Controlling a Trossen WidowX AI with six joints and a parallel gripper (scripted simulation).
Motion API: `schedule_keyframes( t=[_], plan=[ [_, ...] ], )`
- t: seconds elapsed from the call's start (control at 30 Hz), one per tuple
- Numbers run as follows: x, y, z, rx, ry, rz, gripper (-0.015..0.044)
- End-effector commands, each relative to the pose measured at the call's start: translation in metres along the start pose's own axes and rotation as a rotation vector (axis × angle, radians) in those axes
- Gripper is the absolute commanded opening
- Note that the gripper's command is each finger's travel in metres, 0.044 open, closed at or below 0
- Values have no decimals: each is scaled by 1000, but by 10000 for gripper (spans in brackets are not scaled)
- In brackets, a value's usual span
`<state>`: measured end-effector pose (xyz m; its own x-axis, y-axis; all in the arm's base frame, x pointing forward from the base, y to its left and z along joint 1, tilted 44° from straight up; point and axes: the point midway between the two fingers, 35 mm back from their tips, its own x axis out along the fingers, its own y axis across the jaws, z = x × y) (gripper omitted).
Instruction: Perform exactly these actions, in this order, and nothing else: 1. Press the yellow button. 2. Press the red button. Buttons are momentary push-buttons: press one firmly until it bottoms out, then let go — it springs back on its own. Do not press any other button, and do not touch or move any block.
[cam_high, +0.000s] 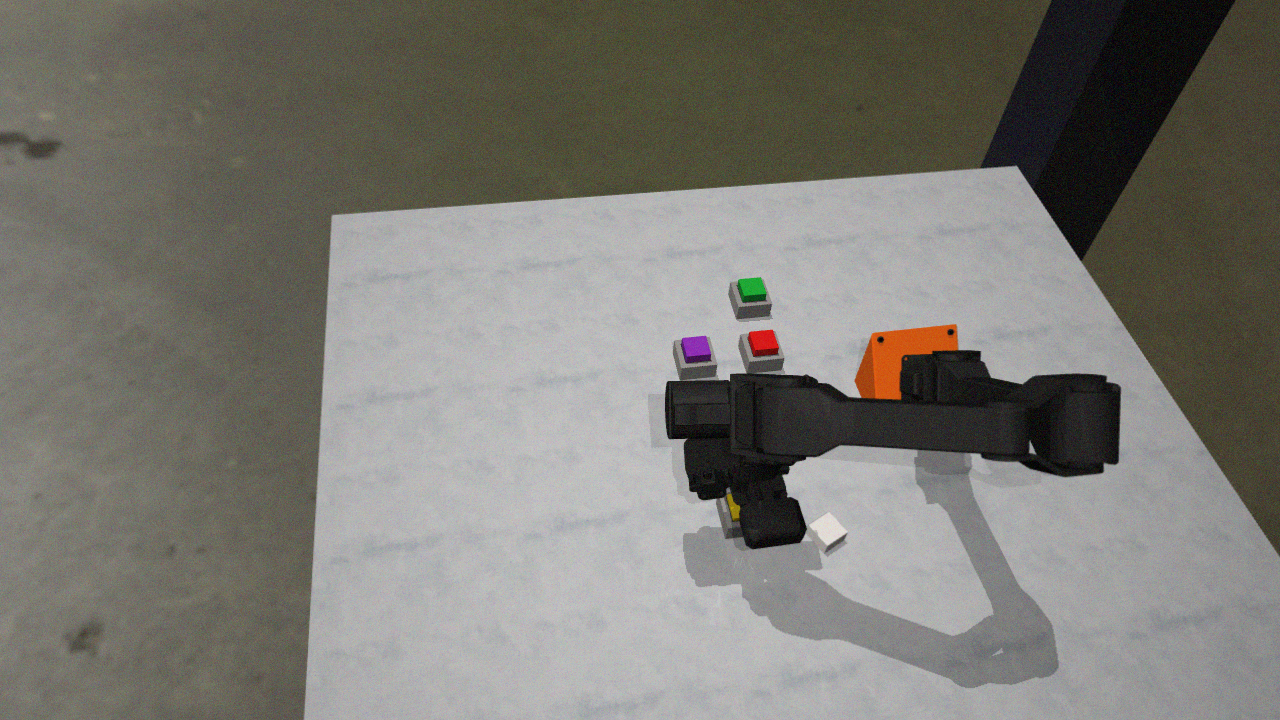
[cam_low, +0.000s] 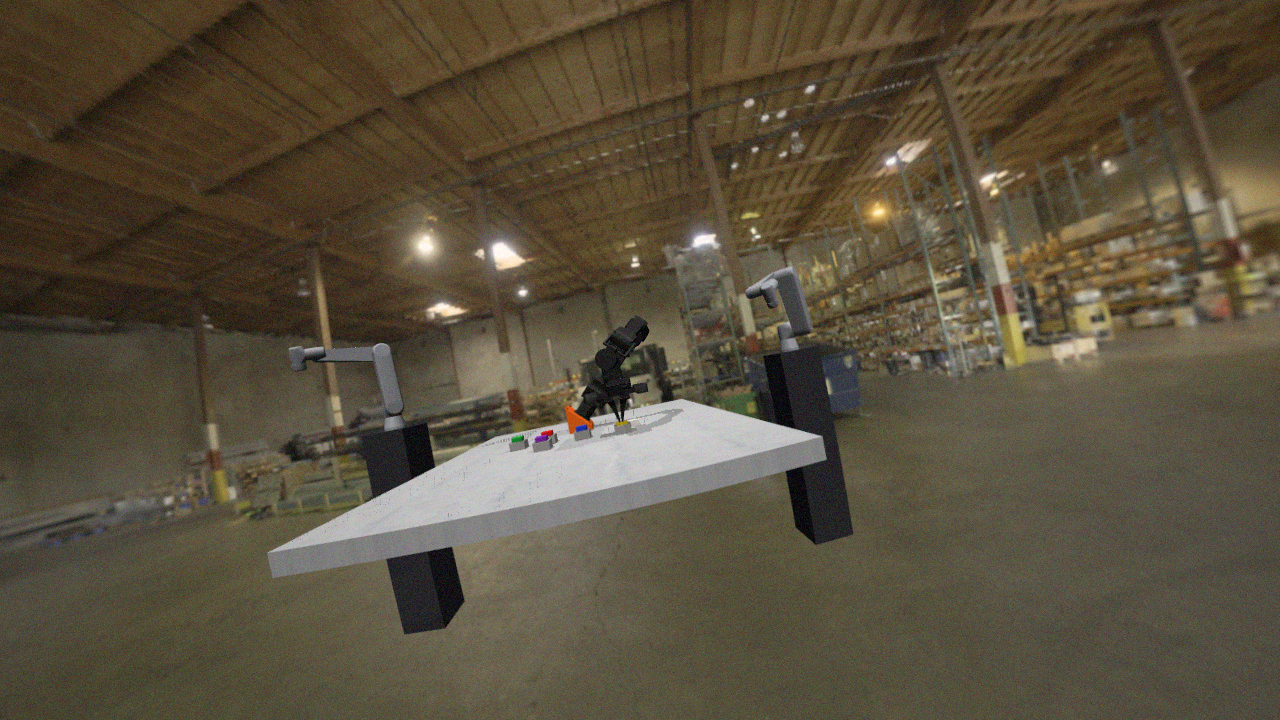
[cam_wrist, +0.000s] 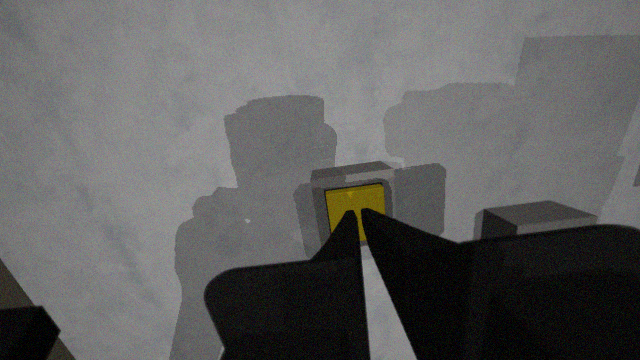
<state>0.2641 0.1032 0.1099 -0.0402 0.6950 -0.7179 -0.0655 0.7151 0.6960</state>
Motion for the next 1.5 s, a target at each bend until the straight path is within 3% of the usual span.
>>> schedule_keyframes(
  t=[0.0,0.1,0.3,0.47,0.67,0.9,1.17,1.47],
  plan=[
    [-3,0,0,0,0,0,20],
    [-29,0,0,4,0,1,20],
    [-40,0,1,5,0,-1,20],
    [-91,-1,0,6,2,-2,20],
    [-94,-4,0,7,1,-4,20],
    [-102,-118,-13,18,-5,-49,20],
    [-98,-224,-75,12,4,-26,20],
    [-88,-237,-87,11,4,-17,20]
  ],
)
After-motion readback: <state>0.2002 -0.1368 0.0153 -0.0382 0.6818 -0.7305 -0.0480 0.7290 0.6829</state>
